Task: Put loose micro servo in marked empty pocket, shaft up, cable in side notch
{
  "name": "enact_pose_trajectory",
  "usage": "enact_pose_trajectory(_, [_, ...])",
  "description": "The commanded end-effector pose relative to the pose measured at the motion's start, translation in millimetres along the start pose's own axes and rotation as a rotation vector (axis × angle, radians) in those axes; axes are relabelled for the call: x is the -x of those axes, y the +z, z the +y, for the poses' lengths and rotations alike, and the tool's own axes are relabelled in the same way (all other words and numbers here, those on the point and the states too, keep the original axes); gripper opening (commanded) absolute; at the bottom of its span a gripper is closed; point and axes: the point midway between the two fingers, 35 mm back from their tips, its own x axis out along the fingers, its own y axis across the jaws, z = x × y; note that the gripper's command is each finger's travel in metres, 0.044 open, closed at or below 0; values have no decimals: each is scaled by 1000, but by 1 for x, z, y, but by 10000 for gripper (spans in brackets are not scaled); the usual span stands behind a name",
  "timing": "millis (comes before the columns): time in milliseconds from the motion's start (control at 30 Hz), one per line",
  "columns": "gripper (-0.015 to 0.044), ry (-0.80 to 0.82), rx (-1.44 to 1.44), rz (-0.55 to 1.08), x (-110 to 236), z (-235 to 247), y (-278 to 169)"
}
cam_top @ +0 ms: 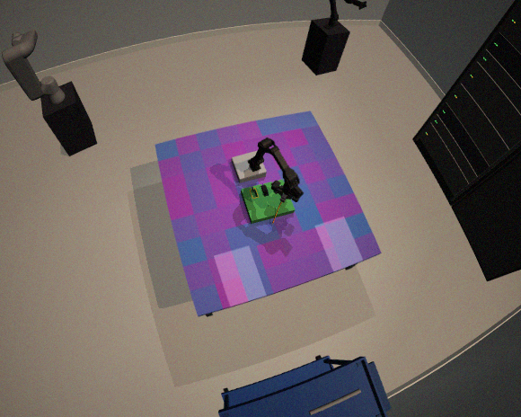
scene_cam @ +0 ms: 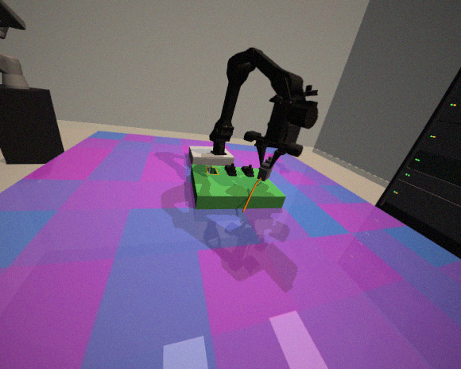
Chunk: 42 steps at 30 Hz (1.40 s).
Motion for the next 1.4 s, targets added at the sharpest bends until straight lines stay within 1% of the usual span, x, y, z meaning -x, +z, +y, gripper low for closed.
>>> enact_pose_trajectory(0, [0, -10, -5, -1, 2, 8, 8])
enact_pose_trajectory(100, [0, -10, -5, -1, 2, 13, 11])
enact_pose_trajectory(233, [0, -9, -5, 0, 2, 18, 5])
enact_pose_trajectory(1167, [0, -1, -6, 9, 2, 118, -101])
enact_pose_trajectory(1367, [0, 0, -40, 10, 2, 123, -106])
